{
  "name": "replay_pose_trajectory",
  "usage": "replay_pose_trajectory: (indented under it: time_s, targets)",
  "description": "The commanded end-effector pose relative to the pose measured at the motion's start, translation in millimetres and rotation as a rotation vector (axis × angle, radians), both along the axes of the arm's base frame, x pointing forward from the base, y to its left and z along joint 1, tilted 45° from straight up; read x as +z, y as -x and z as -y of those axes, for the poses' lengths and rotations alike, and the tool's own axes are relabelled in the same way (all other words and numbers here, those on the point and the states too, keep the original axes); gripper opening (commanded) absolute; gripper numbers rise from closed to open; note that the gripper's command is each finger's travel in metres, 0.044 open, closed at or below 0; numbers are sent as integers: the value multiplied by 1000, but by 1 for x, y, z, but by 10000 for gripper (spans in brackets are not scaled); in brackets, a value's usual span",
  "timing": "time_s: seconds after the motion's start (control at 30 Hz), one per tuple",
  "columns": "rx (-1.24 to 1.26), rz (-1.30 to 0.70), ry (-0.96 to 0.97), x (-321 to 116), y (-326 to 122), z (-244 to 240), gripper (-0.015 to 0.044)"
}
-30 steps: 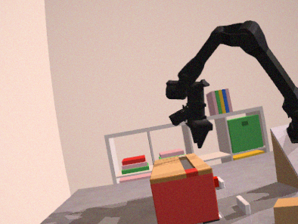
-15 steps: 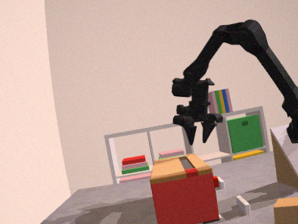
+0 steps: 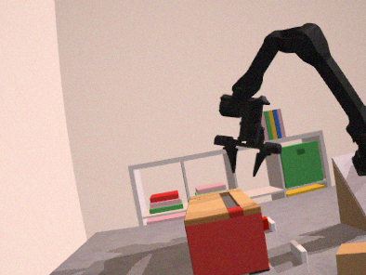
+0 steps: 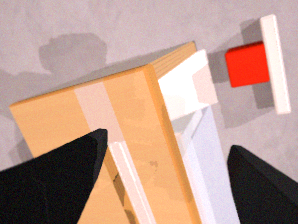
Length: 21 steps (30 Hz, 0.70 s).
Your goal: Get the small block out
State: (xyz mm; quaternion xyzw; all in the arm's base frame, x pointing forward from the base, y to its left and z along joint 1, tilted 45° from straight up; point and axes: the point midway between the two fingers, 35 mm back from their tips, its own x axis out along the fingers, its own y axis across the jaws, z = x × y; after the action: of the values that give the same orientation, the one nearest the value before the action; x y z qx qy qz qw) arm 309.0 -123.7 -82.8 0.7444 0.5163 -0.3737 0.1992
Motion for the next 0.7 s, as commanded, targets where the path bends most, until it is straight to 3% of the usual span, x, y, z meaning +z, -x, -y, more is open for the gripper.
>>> replay_pose_trajectory:
  time_s: [0.0, 0.13, 0.67]
  targets:
    - [-706, -526, -286, -5, 14, -1, 285]
    - [-878, -669, -356, -5, 16, 1, 285]
    - [-884, -674, -359, -7, 16, -1, 285]
